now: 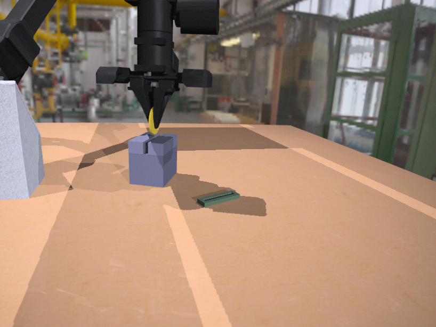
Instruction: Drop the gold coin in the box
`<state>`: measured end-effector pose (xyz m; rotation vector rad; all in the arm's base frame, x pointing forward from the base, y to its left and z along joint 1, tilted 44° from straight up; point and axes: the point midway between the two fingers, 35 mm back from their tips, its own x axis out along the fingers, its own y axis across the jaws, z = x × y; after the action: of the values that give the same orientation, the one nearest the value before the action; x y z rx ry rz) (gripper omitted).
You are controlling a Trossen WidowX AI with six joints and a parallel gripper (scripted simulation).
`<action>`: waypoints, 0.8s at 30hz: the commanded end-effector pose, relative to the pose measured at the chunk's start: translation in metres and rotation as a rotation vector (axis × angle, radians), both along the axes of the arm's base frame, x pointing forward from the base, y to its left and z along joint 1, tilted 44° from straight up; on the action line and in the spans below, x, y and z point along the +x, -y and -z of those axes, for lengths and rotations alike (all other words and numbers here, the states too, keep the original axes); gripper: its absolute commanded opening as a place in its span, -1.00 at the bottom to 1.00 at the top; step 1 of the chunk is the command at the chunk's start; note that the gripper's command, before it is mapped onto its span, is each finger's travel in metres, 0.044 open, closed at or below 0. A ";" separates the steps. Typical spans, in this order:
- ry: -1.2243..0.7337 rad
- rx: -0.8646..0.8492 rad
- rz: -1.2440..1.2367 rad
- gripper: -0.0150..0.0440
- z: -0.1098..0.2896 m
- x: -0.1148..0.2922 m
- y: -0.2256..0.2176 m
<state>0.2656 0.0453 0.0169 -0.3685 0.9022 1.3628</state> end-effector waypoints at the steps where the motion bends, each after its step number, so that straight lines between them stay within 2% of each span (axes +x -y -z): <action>1: -0.007 0.004 0.005 -0.49 0.002 -0.002 -0.002; 7: -0.008 0.004 0.006 -0.49 0.004 -0.003 -0.004; 13: 0.001 0.000 0.001 0.04 0.002 0.000 -0.002; 22: 0.001 0.000 0.001 0.05 0.002 0.000 -0.002; 24: 0.001 0.000 0.001 0.23 0.000 0.000 0.000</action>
<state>0.2650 0.0472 0.0148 -0.3661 0.9036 1.3609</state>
